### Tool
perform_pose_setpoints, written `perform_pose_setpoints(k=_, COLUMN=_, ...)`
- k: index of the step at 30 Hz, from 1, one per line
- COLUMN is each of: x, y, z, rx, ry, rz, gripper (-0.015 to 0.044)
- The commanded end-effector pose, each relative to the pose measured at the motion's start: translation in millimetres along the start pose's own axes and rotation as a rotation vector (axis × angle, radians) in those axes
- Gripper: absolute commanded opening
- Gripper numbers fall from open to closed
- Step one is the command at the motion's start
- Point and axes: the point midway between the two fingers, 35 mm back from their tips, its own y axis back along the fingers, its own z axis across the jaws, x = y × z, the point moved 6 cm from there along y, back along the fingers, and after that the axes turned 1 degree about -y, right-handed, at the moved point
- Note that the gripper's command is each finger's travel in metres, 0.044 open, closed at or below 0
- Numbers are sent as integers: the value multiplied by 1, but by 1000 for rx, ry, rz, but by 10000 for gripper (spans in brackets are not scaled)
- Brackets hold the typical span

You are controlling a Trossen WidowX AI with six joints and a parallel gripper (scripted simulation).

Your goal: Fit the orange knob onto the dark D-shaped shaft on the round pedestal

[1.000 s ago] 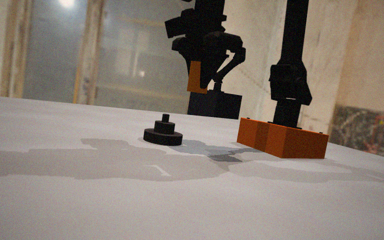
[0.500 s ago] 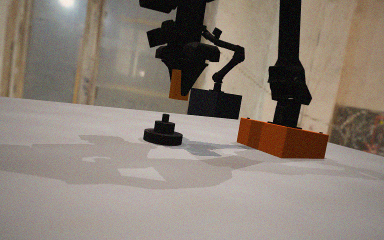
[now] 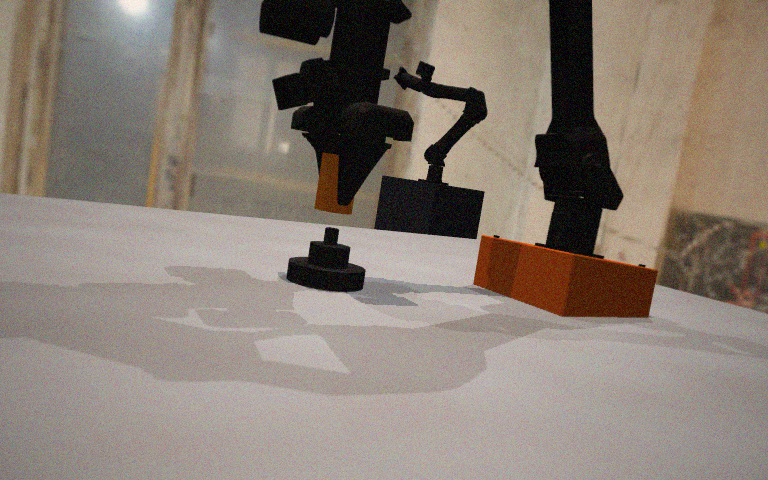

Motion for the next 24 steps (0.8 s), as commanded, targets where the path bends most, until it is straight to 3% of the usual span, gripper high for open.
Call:
perform_pose_setpoints(k=1, x=2, y=-14, z=-1, rx=1, ry=5, rz=11, gripper=0)
perform_pose_setpoints(k=24, x=2, y=-18, z=-1, rx=1, ry=0, rz=11, gripper=0)
